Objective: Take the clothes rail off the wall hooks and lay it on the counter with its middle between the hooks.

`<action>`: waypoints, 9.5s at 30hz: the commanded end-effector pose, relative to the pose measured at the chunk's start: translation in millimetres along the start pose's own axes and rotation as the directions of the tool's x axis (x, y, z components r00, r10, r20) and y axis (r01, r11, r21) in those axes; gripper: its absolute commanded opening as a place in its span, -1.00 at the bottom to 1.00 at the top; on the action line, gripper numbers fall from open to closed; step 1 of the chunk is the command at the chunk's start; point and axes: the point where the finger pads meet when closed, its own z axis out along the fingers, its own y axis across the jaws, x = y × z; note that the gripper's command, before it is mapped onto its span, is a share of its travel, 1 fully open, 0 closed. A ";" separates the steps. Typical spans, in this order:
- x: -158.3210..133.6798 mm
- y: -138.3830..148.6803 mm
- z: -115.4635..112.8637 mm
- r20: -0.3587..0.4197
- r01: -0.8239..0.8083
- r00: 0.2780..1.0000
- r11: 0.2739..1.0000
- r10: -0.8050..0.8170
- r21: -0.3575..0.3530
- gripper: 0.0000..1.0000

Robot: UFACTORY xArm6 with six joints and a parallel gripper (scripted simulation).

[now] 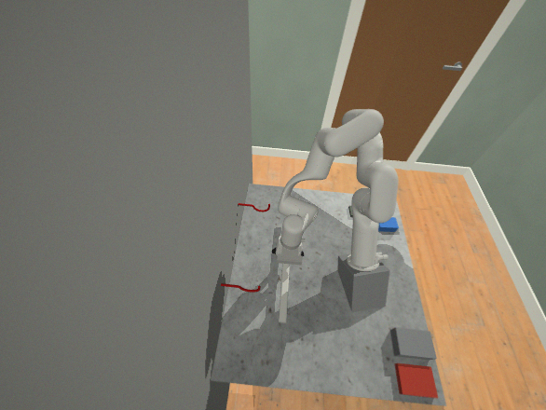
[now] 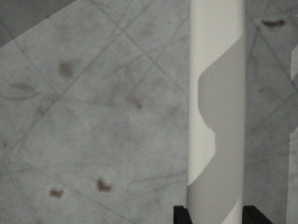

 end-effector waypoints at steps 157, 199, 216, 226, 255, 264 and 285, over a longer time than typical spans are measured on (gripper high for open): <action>0.4 1.6 5.7 -0.001 -0.001 1.000 1.000 0.001 -0.004 1.00; 0.5 1.6 -54.5 -0.001 -0.001 1.000 1.000 0.001 -0.004 1.00; 0.5 1.5 -76.2 -0.001 -0.001 1.000 1.000 0.001 -0.004 1.00; 0.5 1.5 -76.2 -0.001 -0.001 1.000 1.000 0.001 -0.004 1.00; 0.5 -22.0 -127.9 -0.002 -0.001 1.000 1.000 0.001 -0.004 1.00; 0.5 -34.5 -155.2 -0.002 -0.001 1.000 1.000 0.001 -0.004 1.00; 0.6 -58.2 -206.8 -0.002 -0.001 1.000 1.000 0.001 -0.003 1.00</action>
